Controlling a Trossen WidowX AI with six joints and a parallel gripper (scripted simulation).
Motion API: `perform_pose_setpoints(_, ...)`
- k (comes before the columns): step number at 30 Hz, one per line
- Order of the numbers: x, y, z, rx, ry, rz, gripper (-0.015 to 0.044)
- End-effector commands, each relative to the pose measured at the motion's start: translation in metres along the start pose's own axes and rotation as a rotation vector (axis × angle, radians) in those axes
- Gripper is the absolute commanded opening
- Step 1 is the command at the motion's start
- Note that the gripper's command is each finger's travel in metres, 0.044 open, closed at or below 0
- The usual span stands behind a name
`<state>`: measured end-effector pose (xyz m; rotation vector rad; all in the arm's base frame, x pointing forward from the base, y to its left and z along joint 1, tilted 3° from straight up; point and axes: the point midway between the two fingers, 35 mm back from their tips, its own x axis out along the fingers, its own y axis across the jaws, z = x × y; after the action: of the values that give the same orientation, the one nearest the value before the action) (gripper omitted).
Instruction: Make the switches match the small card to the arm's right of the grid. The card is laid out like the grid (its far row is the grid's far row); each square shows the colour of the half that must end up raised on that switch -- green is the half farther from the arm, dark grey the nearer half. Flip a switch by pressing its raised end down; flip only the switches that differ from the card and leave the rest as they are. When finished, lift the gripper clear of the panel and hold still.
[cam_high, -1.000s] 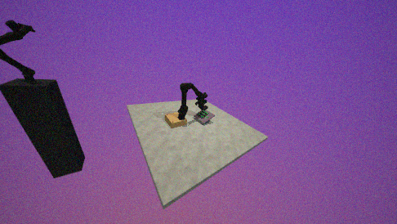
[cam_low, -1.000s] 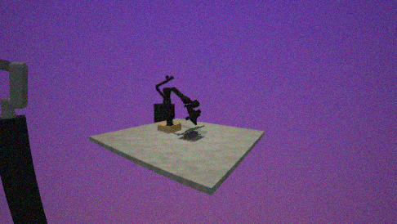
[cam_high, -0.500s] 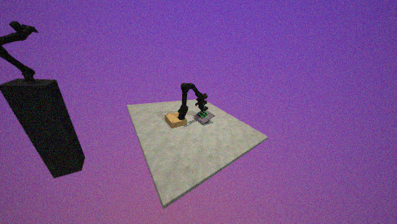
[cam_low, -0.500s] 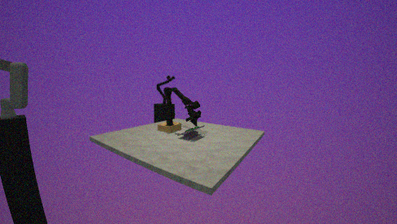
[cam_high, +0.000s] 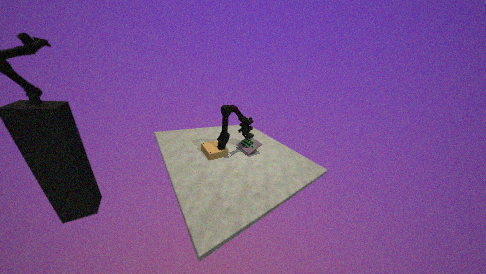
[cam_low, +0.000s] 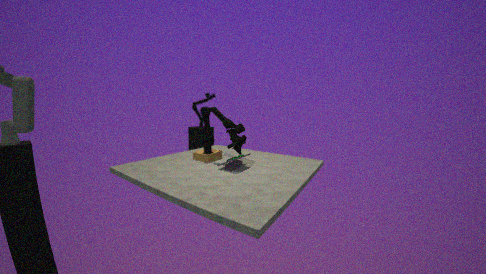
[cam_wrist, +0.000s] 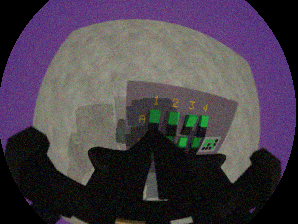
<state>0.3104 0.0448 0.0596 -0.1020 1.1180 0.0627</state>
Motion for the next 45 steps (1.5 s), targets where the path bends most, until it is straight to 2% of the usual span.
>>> perform_pose_setpoints(1, 0.000, 0.000, 0.000, -0.003, -0.002, 0.000, 0.0000)
perform_pose_setpoints(40, 0.006, 0.000, 0.000, -0.003, -0.003, 0.000, 0.0000)
perform_pose_setpoints(42, -0.005, 0.000, 0.002, 0.000, 0.004, -0.001, 0.0000)
perform_pose_setpoints(45, -0.048, 0.000, 0.004, -0.002, 0.021, 0.000, 0.0000)
